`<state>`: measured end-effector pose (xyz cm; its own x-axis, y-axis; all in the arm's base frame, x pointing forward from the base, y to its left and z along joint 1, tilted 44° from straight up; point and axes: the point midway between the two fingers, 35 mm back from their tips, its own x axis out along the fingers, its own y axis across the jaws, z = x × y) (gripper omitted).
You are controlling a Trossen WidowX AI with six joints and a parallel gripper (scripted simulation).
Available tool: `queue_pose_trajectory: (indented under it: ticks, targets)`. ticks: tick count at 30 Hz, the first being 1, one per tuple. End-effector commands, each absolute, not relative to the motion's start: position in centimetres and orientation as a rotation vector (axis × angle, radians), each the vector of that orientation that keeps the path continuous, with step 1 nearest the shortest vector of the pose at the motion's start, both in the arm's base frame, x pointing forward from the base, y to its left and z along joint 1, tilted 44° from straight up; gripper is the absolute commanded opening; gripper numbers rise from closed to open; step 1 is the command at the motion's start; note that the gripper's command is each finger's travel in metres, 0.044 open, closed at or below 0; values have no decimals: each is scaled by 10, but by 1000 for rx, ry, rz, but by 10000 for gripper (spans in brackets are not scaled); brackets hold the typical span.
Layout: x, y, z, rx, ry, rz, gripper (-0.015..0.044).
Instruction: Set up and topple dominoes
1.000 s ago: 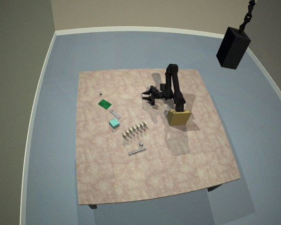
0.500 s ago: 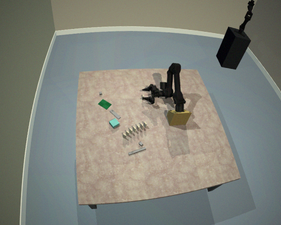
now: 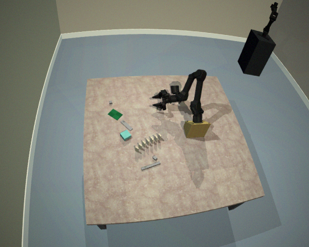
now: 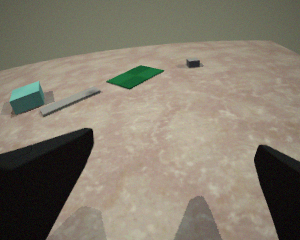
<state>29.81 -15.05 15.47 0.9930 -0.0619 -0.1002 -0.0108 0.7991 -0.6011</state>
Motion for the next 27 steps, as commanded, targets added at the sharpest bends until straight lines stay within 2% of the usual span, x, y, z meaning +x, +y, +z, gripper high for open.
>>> queue_pose_trajectory:
  ticks: [1,8,13,27]
  targets:
    - [341,-154,164,-477,295,-89,440]
    - [358,-142,141,-355,602,-151,440]
    - [340,-127,132,-327,958,-286,440]
    - [291,-111,180,-576,1317,-536,440]
